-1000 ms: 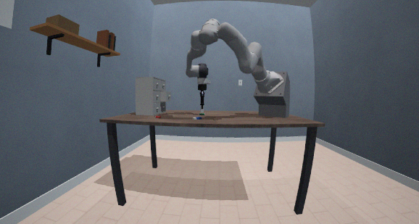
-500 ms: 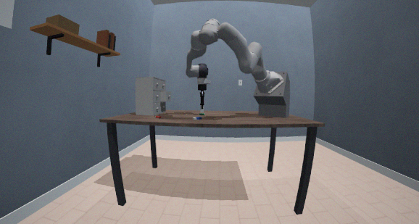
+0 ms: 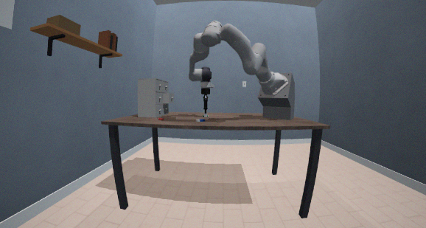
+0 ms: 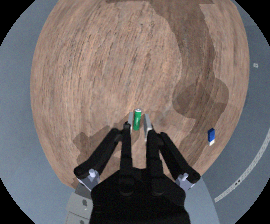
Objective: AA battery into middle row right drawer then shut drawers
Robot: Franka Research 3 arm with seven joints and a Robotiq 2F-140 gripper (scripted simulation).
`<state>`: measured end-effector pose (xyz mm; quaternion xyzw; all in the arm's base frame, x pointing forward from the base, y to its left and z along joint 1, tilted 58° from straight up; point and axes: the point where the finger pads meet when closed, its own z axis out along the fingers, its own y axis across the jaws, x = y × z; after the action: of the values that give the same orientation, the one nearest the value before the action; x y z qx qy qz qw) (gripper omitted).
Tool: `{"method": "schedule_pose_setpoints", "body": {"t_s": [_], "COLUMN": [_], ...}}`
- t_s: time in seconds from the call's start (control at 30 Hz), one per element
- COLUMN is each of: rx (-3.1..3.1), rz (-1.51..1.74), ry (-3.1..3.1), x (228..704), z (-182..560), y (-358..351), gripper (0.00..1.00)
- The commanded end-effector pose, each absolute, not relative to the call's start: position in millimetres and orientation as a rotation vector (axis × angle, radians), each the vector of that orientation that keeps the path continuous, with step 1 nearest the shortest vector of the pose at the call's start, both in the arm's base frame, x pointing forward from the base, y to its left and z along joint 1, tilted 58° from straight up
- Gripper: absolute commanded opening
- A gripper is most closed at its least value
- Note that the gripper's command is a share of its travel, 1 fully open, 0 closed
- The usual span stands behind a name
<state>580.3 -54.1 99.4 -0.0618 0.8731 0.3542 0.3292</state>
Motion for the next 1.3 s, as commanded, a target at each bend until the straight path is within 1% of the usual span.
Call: {"method": "schedule_pose_setpoints", "body": {"t_s": [0.0, 0.67, 0.7, 1.27], "rx": [-0.166, -0.166, -0.166, -0.166], "rz": [0.915, 0.915, 0.915, 0.915], "ry": [2.283, 2.283, 2.283, 2.283], "x": [583.2, 583.2, 583.2, 583.2], "z": [99.0, 99.0, 99.0, 99.0], "y": [-55.2, -55.2, -55.2, -55.2], "gripper": [0.26, 0.26, 0.15, 0.15]}}
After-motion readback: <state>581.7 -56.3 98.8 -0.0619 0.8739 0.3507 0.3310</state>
